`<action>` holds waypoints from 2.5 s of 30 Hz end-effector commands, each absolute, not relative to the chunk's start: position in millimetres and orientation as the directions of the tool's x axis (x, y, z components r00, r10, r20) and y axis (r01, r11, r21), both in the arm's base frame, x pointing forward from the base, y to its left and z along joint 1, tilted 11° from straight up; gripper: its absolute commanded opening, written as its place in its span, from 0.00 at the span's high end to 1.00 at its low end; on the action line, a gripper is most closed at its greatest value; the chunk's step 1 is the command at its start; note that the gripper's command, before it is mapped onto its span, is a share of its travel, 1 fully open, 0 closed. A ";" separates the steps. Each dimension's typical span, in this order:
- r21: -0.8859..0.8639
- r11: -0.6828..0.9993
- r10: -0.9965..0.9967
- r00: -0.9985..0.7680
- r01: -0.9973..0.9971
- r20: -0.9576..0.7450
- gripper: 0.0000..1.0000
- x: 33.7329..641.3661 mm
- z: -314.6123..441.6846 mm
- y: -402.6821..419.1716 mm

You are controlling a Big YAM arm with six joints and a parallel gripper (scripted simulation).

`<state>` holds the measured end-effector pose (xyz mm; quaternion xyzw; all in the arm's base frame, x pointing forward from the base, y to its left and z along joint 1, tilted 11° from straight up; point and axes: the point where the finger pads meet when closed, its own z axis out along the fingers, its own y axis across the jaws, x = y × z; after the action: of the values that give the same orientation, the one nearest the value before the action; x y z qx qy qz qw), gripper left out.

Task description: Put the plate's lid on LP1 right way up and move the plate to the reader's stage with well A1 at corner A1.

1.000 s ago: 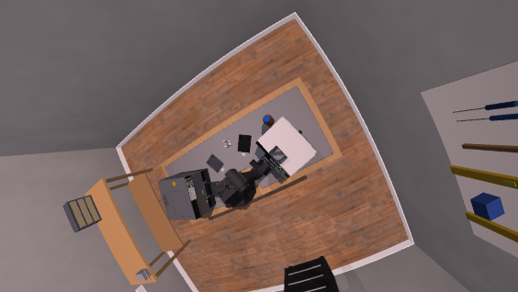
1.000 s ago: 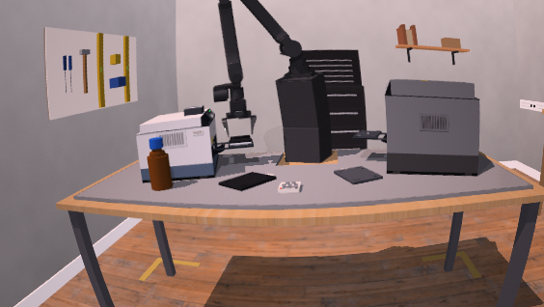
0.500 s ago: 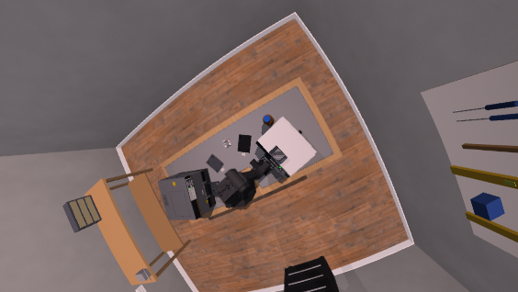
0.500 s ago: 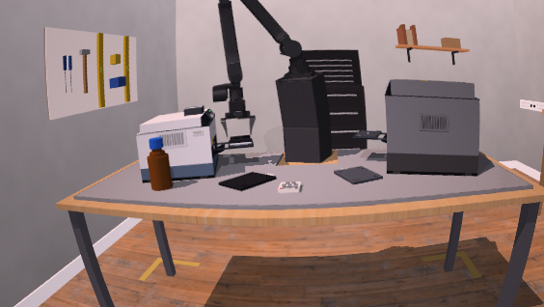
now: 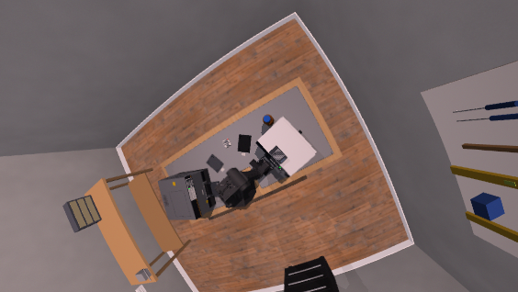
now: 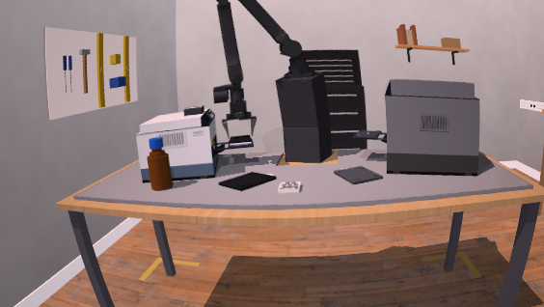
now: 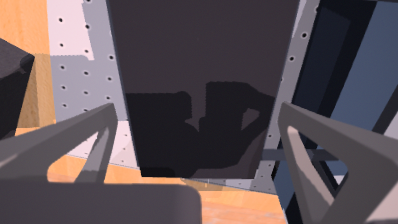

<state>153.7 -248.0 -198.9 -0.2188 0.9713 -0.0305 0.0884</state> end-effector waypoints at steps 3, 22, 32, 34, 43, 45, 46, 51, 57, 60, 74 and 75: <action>-0.114 0.902 -0.431 -0.888 -0.417 -0.158 0.00 160.1 -200.3 -251.7; -0.124 0.901 -0.432 -0.888 -0.417 -0.158 0.00 162.7 -203.9 -255.3; -0.090 0.904 -0.428 -0.890 -0.419 -0.157 0.00 156.1 -209.0 -242.0; -0.096 0.903 -0.429 -0.890 -0.418 -0.158 0.00 157.7 -210.3 -244.8; -0.126 0.900 -0.433 -0.887 -0.416 -0.159 0.00 164.0 -206.2 -256.2; -0.121 0.901 -0.432 -0.888 -0.417 -0.159 0.00 162.1 -204.3 -252.7; -0.121 0.901 -0.432 -0.888 -0.417 -0.159 0.00 162.1 -204.3 -252.7; -0.102 0.903 -0.430 -0.889 -0.418 -0.158 0.00 158.8 -203.9 -246.7; -0.094 0.903 -0.429 -0.890 -0.418 -0.158 0.00 157.7 -204.9 -244.7; -0.086 0.904 -0.428 -0.890 -0.419 -0.158 0.15 156.5 -207.1 -242.5; -0.086 0.904 -0.428 -0.890 -0.419 -0.158 0.15 156.5 -207.1 -242.5; -0.086 0.904 -0.428 -0.890 -0.419 -0.158 0.15 156.5 -207.1 -242.5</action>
<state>156.3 -249.2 -209.0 -0.2188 0.9713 -0.0315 0.0884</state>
